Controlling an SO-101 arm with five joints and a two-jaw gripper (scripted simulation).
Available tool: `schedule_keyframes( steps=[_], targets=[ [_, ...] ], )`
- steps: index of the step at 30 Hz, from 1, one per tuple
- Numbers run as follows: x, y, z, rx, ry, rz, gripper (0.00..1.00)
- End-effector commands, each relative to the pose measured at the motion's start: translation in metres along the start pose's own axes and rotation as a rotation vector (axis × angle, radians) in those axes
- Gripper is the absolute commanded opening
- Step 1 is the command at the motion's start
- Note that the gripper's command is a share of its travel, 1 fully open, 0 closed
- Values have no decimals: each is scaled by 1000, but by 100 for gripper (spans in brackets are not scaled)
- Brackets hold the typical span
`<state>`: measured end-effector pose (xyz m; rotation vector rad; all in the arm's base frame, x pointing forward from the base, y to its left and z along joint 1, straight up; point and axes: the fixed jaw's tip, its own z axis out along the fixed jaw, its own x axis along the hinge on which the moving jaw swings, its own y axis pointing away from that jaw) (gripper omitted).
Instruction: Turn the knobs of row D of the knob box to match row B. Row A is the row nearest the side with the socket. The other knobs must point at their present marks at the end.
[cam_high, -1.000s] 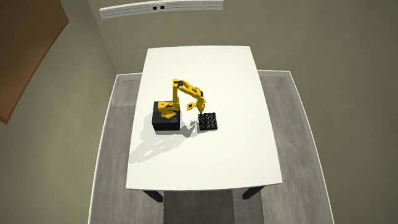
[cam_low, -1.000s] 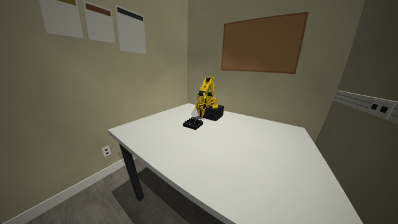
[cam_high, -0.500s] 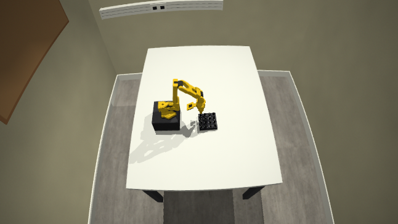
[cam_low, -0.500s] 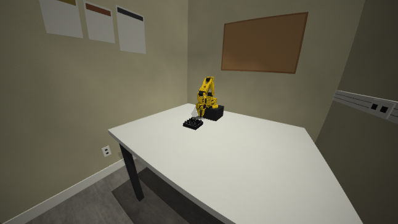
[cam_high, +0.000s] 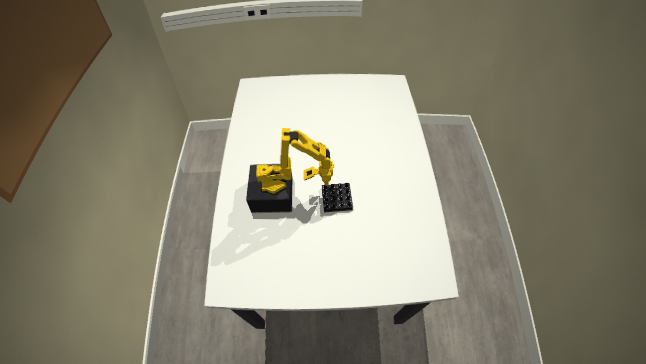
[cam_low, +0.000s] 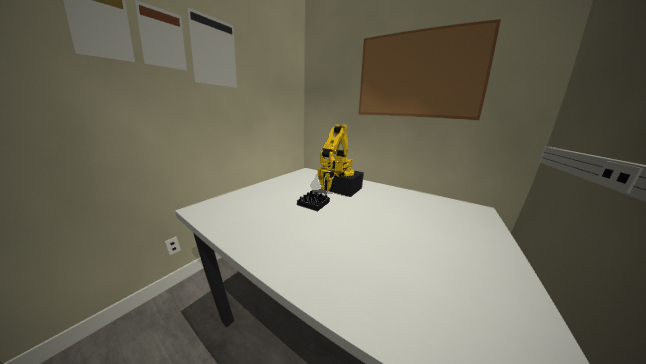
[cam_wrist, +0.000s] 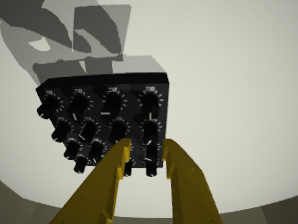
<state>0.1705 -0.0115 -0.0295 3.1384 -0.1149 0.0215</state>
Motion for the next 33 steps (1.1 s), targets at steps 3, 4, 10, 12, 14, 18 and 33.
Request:
schedule_keyframes(
  steps=[3,4,10,12,14,18,33],
  targets=[
    [-3,-2,6,1,-13,-22,10],
    [-3,-2,7,1,-13,-22,10],
    [-3,-2,10,1,-13,-22,10],
    [-3,-2,11,1,-13,-22,10],
    [-3,-2,11,1,-13,-22,10],
    [-3,-2,11,1,-13,-22,10],
    [-3,-2,11,1,-13,-22,10]
  ],
)
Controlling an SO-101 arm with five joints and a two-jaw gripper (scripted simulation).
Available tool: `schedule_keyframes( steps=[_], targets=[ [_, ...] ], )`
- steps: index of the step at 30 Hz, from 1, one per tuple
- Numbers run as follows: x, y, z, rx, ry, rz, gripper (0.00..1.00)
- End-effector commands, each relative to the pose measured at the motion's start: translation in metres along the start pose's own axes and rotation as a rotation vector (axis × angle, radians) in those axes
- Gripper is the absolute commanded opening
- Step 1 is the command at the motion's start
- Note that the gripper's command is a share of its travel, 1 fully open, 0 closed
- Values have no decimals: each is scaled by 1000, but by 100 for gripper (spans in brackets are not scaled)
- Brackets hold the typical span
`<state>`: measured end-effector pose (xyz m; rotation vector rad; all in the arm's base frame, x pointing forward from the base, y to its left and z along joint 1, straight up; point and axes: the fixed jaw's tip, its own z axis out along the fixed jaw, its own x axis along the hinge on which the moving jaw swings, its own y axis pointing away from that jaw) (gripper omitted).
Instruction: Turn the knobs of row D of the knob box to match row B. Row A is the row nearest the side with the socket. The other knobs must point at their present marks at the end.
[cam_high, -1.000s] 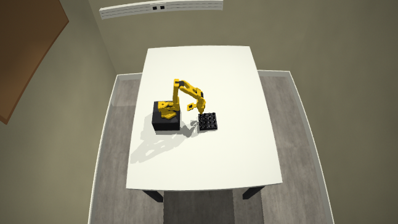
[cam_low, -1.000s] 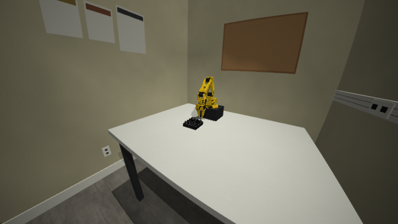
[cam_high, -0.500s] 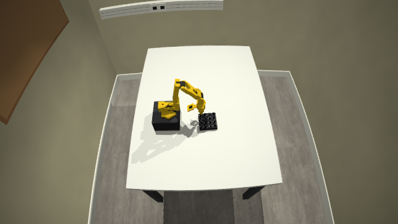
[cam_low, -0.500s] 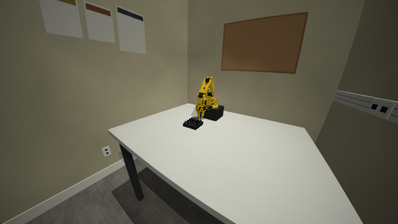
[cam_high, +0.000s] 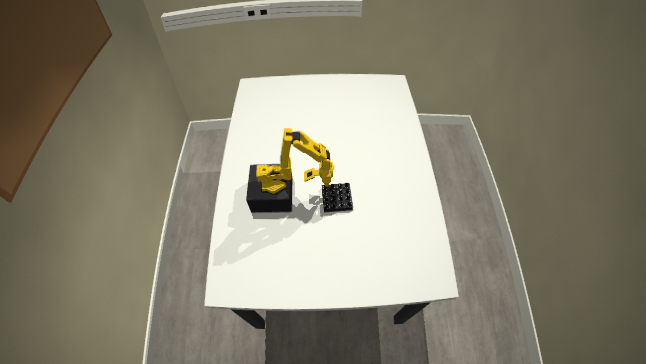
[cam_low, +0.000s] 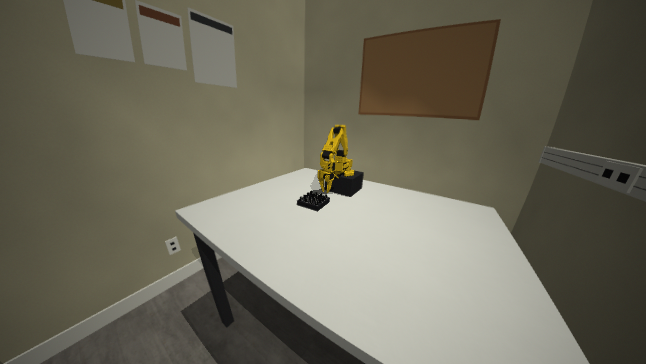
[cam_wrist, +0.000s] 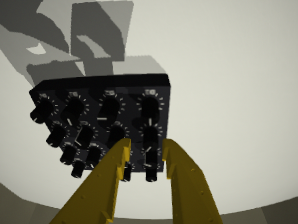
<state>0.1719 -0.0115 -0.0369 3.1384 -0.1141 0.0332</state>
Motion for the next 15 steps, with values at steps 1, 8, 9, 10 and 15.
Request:
schedule_keyframes(
  steps=[1,8,9,10,15],
  targets=[
    [-5,-2,3,0,-21,-21,10],
    [-7,-3,5,0,-21,-21,10],
    [-8,-3,5,0,-21,-21,10],
    [-8,-3,6,0,-21,-21,10],
    [-10,-4,7,0,-21,-21,10]
  ],
)
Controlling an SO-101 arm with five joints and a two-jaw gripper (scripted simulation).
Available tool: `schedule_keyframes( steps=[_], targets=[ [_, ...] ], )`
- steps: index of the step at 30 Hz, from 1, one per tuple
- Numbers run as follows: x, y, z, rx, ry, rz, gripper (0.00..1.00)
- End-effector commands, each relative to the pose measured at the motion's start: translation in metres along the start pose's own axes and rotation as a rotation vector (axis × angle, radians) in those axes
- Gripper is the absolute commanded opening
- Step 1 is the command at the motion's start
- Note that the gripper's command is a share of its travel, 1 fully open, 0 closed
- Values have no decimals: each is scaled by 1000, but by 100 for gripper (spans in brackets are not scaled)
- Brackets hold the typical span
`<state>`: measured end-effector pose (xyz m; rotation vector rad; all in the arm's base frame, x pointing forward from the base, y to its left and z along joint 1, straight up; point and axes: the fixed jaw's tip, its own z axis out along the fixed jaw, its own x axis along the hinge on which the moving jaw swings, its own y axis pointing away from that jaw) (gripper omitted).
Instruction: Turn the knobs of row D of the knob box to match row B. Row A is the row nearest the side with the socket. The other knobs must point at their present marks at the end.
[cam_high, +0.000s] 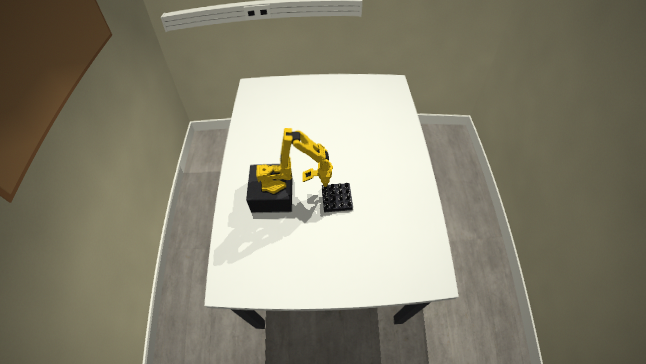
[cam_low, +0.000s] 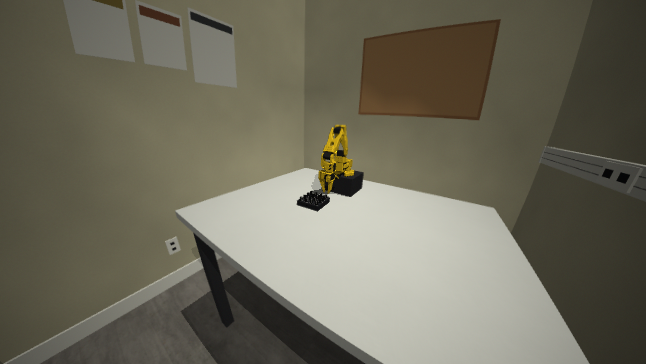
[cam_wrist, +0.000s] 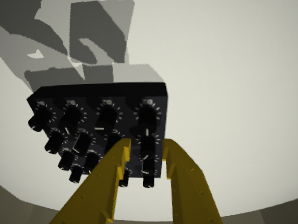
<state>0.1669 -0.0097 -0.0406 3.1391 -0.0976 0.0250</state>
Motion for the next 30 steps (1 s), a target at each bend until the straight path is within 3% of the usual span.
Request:
schedule_keyframes(
  steps=[1,10,30],
  targets=[
    [-4,-2,3,1,-16,-11,10],
    [-4,-2,5,1,-16,-11,10],
    [-5,-2,25,1,-15,-11,10]
  ],
)
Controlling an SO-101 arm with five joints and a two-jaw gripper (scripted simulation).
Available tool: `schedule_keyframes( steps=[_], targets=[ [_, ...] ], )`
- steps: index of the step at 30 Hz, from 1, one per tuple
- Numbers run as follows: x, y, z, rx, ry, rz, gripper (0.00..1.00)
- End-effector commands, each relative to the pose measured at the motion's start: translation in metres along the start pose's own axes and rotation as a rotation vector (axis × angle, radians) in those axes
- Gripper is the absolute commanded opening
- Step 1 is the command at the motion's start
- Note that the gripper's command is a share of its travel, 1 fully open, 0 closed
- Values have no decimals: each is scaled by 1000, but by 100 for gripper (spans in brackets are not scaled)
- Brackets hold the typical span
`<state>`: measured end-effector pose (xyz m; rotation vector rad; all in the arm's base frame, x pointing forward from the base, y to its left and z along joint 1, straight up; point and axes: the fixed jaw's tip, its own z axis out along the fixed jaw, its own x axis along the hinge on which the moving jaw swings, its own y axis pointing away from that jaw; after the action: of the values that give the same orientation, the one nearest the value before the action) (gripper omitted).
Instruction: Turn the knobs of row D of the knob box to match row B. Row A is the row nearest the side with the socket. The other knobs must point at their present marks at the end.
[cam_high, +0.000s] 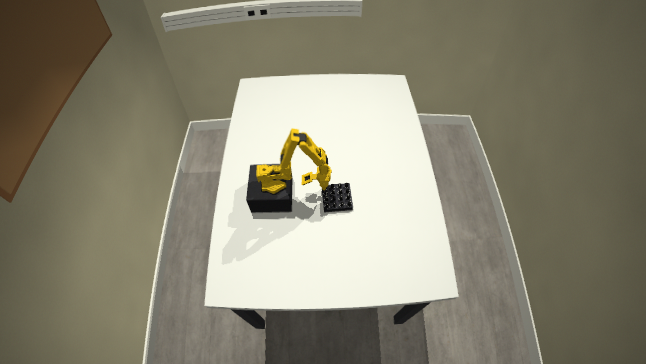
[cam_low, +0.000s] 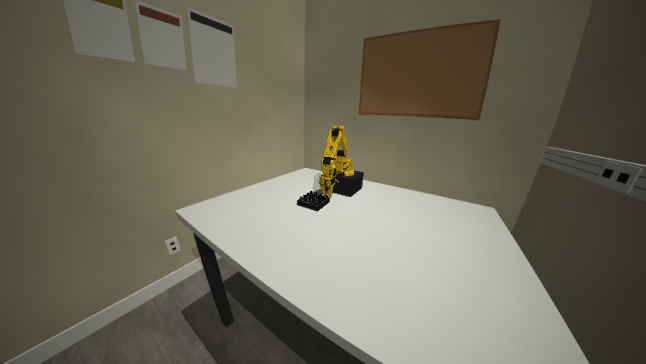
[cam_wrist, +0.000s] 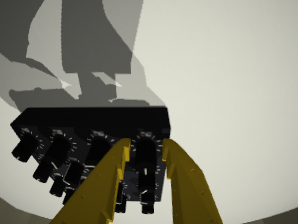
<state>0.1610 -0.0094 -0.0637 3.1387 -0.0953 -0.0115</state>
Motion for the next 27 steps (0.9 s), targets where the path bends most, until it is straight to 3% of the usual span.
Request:
schedule_keyframes(
  steps=[1,27],
  targets=[
    [2,-2,3,2,8,-9,10],
    [7,-2,2,2,8,-9,10]
  ],
)
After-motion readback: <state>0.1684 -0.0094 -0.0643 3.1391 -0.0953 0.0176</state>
